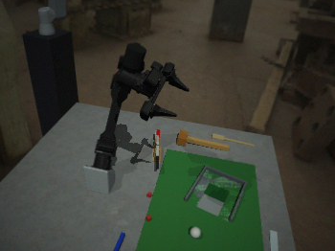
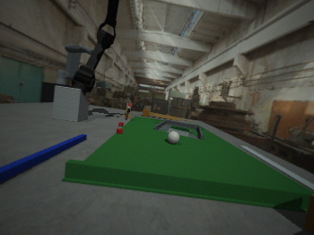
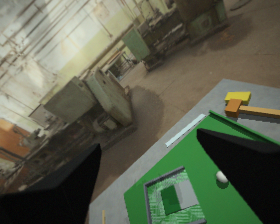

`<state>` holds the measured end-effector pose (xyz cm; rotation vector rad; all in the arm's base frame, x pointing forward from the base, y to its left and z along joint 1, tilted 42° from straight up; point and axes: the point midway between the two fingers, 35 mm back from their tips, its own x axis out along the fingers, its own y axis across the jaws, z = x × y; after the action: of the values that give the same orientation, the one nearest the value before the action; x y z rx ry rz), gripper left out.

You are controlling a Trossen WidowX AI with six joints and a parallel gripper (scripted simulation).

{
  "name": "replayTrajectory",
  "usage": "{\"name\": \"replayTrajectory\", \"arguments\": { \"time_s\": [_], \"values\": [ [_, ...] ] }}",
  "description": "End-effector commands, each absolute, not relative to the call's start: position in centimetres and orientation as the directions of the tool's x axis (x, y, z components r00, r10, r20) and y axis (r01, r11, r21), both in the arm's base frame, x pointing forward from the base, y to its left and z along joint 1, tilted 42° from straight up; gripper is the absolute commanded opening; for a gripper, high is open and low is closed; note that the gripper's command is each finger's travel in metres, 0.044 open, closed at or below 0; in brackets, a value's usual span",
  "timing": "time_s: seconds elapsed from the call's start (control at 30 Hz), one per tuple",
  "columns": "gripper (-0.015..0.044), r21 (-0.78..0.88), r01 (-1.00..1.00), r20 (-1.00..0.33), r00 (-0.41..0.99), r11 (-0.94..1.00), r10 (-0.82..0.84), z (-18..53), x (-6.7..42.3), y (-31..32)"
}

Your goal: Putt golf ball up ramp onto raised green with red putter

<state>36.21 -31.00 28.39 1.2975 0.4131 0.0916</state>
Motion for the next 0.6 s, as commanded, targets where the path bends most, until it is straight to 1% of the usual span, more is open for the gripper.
{"name": "replayTrajectory", "arguments": {
  "time_s": [0.0,0.17,0.3,0.43,0.57],
  "values": [
    [0.044,0.871,0.071,-0.302,0.858,0.487,0.416,26.0,38.4,-24.4],
    [0.044,0.784,-0.061,-0.343,0.788,0.618,0.512,24.1,39.4,-19.0],
    [0.044,0.7,-0.194,-0.375,0.719,0.687,0.585,22.7,39.6,-14.6],
    [0.044,0.607,-0.344,-0.405,0.641,0.716,0.652,21.2,39.2,-10.2],
    [0.044,0.508,-0.502,-0.434,0.553,0.7,0.711,19.8,38.2,-6.0]
  ]
}}
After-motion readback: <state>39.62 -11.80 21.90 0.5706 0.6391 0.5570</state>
